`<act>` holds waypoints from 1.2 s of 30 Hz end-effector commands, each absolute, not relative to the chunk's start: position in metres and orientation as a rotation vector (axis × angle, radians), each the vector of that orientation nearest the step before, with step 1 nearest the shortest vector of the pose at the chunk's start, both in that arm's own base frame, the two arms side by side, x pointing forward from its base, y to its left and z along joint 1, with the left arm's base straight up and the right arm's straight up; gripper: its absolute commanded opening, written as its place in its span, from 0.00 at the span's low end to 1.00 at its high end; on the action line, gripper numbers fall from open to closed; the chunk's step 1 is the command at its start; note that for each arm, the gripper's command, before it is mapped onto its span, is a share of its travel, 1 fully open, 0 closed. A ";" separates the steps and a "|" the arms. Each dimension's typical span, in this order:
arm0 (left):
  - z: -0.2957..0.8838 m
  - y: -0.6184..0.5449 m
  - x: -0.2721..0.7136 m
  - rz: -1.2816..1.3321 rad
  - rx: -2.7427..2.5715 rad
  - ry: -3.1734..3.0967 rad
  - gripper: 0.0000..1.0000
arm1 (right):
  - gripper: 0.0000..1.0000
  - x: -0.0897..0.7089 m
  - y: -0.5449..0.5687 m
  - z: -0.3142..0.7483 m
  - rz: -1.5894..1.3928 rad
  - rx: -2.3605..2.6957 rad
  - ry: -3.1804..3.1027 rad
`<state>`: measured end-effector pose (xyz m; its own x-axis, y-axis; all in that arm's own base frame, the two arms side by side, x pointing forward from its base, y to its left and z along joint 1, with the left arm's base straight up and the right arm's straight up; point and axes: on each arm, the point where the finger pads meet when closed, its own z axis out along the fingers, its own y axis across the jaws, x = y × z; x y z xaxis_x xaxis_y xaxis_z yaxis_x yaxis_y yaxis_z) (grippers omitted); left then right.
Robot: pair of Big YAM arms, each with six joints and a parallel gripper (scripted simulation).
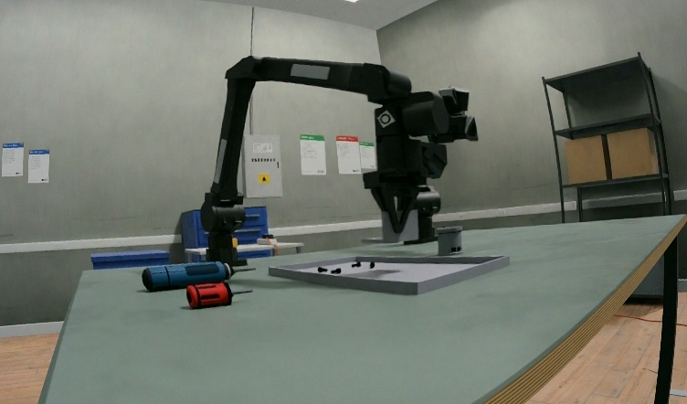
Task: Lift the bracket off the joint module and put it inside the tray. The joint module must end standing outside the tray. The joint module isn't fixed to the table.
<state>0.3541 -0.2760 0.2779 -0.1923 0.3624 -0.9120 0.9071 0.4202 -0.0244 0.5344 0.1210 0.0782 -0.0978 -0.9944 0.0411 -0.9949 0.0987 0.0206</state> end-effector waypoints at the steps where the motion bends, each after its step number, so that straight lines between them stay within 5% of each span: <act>1: 0.331 -0.329 0.368 -0.726 1.046 1.694 1.00 | 0.00 0.544 0.107 0.061 0.011 2.208 -2.204; 36: 0.357 -0.443 0.323 -0.643 0.863 1.717 1.00 | 0.00 0.543 0.110 0.044 0.017 2.217 -2.202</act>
<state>0.3121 -0.4336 0.3243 -0.2052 0.3030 -0.9306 0.8133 0.5817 0.0101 0.5422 0.1068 0.0537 -0.0134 -0.9996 0.0267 -0.9998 0.0137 0.0139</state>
